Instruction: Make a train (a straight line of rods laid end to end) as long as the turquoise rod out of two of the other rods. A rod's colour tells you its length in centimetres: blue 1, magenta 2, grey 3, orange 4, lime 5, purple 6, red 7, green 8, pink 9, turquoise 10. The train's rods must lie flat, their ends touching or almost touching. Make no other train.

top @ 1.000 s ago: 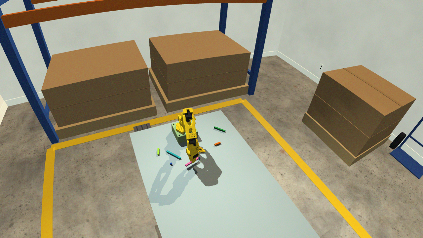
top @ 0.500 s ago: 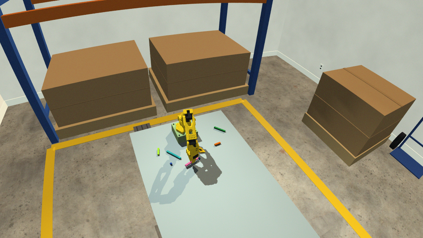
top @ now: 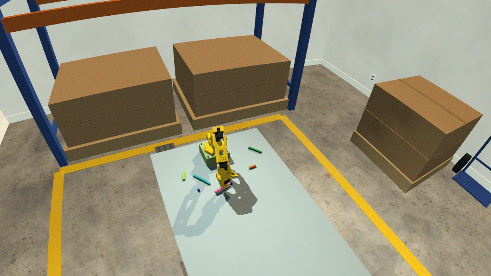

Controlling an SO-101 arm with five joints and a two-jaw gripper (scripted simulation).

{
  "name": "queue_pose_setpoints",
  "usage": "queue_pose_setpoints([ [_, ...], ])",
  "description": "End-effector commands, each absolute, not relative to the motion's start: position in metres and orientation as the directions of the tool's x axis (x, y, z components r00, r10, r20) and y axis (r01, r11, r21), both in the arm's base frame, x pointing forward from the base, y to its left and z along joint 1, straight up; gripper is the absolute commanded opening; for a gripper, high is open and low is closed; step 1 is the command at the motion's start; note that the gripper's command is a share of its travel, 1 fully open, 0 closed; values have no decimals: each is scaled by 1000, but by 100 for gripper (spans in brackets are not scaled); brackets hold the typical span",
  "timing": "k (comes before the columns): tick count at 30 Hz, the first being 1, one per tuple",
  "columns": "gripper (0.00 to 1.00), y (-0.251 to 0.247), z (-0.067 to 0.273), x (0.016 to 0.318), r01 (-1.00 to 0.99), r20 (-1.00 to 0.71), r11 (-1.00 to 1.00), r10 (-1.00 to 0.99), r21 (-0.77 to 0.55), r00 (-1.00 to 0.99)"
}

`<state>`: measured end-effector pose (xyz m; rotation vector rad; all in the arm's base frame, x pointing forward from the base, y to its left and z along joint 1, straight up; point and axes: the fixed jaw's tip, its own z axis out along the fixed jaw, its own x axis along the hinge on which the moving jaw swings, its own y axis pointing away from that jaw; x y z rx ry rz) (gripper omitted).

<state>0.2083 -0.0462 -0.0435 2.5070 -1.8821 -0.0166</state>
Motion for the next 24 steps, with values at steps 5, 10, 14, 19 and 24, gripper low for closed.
queue_pose_setpoints([
  [5, 0, -47, -47, 205, -960, -13, -278, -961, 25, 277],
  [10, 0, -47, -47, 205, -960, -13, -277, -961, 25, 277],
  [14, 0, -47, -47, 205, -960, -13, -277, -961, 25, 277],
  [19, 0, -47, -47, 205, -960, -13, -277, -961, 25, 277],
  [24, 0, -48, -45, 207, -961, -9, -277, -961, 18, 277],
])
